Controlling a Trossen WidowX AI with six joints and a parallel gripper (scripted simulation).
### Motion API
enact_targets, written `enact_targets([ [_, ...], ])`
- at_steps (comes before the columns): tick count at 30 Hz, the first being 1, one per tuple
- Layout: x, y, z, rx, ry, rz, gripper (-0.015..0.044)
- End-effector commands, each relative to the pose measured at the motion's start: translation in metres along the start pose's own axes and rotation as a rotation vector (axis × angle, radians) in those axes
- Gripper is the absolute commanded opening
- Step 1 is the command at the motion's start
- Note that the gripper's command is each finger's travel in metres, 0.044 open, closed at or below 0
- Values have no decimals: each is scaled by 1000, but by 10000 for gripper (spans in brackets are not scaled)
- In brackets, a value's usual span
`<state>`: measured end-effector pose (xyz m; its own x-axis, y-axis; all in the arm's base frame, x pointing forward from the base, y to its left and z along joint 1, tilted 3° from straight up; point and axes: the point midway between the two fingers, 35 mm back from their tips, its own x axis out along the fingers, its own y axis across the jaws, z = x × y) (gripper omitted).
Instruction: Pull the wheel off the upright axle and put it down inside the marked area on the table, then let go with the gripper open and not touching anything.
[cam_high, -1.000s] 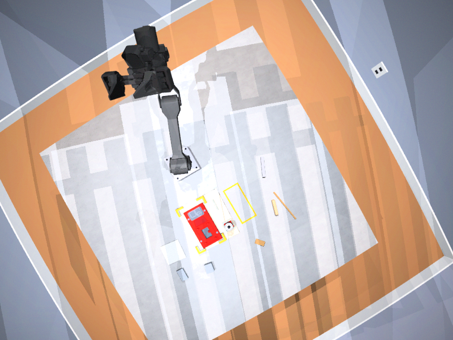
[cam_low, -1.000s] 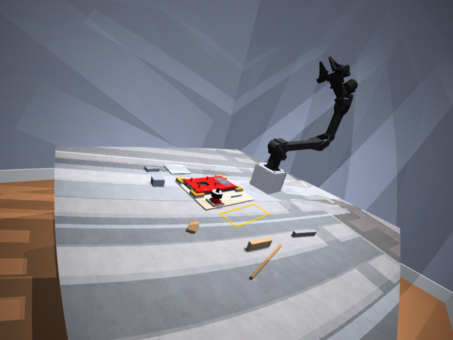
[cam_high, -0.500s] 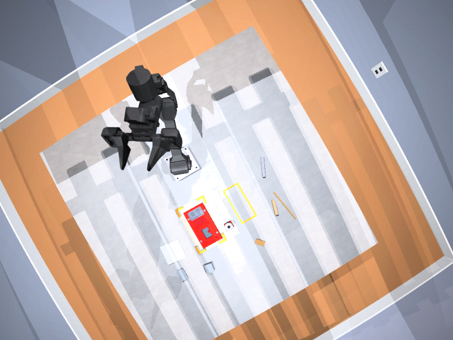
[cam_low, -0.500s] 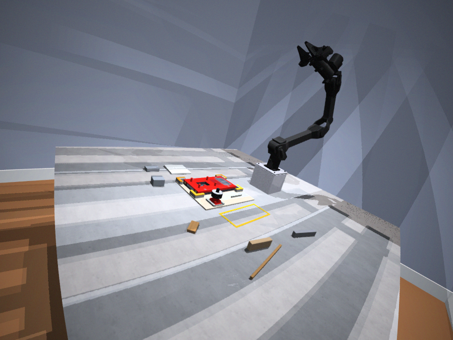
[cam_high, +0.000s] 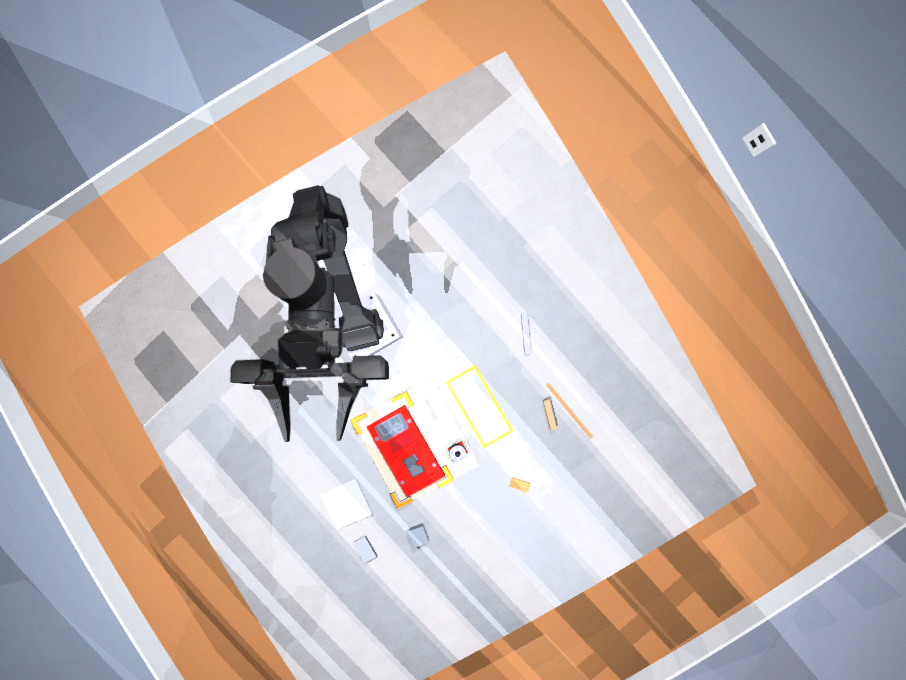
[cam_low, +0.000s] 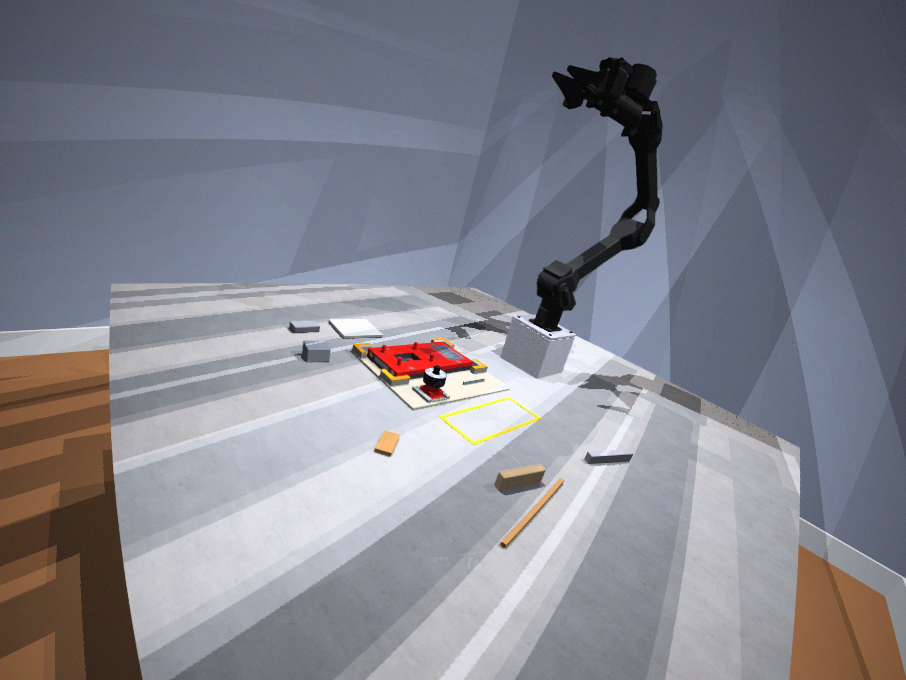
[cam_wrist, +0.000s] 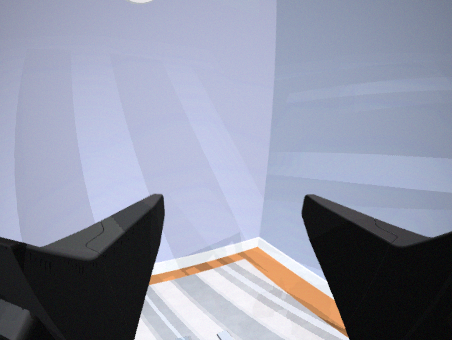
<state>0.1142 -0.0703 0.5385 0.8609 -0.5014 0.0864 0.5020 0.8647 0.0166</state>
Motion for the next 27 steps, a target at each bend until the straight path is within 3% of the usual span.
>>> enact_targets([
  [1,42,16,-27,-25,126,43,300],
  [14,139,73,-127,-101,489,191,300],
  [27,187,132,-260,-199,881,318,300],
])
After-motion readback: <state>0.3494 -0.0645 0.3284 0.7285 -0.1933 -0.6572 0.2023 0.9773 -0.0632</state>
